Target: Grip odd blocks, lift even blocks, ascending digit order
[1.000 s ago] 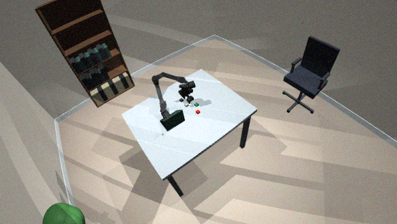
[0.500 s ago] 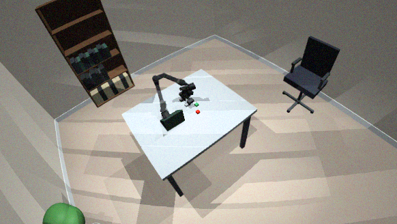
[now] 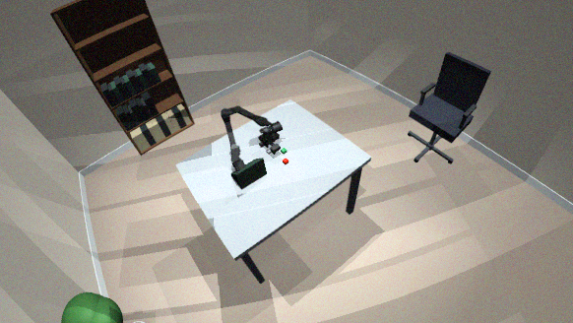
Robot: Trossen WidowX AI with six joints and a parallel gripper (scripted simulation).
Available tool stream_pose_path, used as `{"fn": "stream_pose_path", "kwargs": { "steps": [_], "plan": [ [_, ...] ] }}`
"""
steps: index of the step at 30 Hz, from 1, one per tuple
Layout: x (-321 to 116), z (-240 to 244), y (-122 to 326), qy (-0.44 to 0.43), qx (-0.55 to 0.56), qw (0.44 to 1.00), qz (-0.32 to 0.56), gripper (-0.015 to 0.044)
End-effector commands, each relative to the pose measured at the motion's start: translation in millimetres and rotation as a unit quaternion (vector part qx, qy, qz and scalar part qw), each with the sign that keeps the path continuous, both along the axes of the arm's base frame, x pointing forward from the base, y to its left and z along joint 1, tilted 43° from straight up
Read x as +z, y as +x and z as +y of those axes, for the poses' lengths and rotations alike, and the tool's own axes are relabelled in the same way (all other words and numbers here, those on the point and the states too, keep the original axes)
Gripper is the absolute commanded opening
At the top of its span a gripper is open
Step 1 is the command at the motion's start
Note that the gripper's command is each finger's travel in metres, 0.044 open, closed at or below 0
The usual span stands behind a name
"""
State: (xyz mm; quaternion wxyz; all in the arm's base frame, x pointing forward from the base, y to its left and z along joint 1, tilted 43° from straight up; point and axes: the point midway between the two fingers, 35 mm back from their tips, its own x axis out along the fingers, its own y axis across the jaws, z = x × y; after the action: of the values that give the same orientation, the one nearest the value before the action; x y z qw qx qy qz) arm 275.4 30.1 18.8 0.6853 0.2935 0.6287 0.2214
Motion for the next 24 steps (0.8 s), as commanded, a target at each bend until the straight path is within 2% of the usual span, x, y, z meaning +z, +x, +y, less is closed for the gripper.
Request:
{"fn": "stream_pose_path", "kwargs": {
  "steps": [1, 9, 24],
  "plan": [
    [-1.5, 2.3, -0.9, 0.003, -0.001, 1.000, 0.002, 0.0321],
    [-1.5, 2.3, -0.9, 0.003, -0.001, 1.000, 0.002, 0.0120],
    [-1.5, 2.3, -0.9, 0.003, -0.001, 1.000, 0.002, 0.0120]
  ]
}}
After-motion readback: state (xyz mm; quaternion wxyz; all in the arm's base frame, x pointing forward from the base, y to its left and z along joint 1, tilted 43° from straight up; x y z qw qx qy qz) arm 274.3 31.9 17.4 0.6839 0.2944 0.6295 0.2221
